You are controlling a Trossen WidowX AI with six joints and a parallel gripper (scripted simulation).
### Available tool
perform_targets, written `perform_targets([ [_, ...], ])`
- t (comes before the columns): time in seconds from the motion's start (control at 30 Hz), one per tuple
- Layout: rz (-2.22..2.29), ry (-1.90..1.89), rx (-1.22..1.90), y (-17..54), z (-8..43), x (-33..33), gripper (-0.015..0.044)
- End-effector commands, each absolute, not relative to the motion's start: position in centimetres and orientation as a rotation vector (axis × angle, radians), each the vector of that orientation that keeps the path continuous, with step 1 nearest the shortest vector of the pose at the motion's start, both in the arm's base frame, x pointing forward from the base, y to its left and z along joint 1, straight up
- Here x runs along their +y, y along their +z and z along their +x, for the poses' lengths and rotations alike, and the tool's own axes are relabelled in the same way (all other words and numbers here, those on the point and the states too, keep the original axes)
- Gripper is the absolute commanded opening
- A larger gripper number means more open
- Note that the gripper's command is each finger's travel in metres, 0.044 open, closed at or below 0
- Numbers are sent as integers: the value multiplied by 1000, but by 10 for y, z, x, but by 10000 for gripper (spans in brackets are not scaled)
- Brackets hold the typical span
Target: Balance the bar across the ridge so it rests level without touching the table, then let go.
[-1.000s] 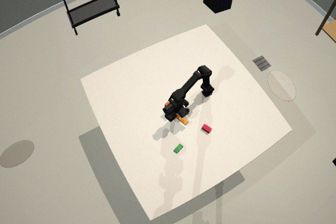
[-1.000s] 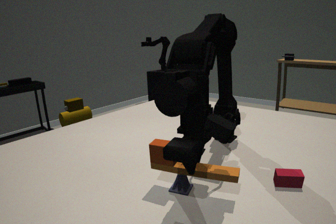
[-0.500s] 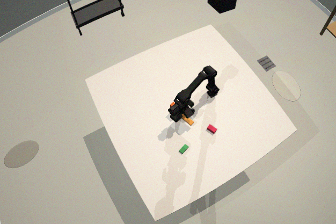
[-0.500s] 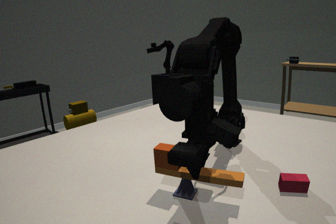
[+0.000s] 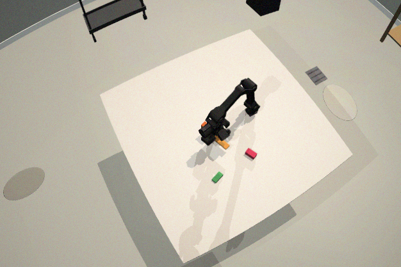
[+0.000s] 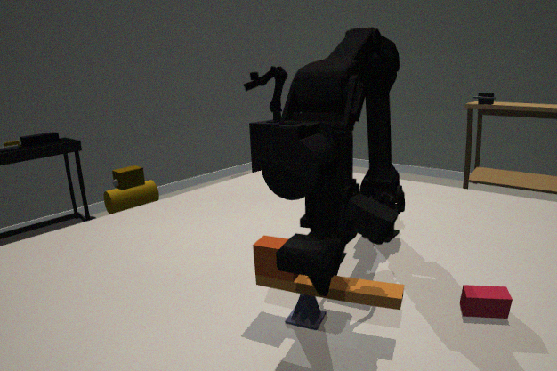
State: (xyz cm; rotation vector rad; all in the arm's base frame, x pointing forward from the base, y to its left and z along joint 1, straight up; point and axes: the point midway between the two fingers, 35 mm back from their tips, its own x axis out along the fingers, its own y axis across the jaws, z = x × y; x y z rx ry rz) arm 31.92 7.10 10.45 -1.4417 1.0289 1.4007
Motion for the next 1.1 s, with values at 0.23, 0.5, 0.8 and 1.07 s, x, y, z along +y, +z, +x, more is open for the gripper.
perform_targets([
  [0.23,-1442,1400,1029,105,319,71,185],
  [0.5,-1442,1400,1029,105,319,71,316],
  [0.8,-1442,1400,1029,112,320,71,440],
  [1.07,-1442,1401,1029,198,317,71,440],
])
